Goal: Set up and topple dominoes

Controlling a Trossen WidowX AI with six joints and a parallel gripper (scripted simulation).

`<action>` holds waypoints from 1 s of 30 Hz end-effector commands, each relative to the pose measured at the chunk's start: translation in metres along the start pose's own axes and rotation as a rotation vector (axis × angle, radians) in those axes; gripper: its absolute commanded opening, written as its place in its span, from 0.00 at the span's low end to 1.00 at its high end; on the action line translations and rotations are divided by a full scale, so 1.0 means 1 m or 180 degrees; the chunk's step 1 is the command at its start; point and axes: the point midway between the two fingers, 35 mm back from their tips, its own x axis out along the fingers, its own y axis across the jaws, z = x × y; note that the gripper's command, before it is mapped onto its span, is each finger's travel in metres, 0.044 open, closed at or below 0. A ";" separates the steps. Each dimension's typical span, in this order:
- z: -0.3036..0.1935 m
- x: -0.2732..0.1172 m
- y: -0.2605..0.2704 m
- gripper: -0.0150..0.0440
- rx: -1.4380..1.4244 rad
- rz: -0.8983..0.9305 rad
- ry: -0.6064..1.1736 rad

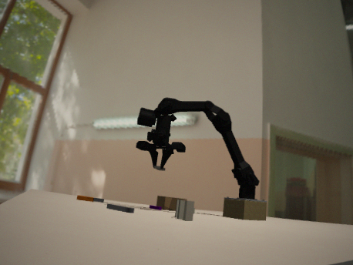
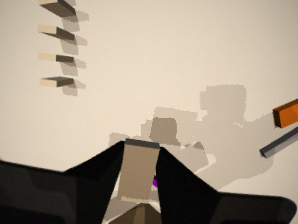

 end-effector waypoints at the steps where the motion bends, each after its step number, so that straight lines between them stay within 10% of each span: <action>1: 0.000 0.000 -0.004 0.44 -0.0075 -0.0016 -0.0009; 30: 0.030 0.055 -0.060 0.44 0.0670 -0.0112 -0.2106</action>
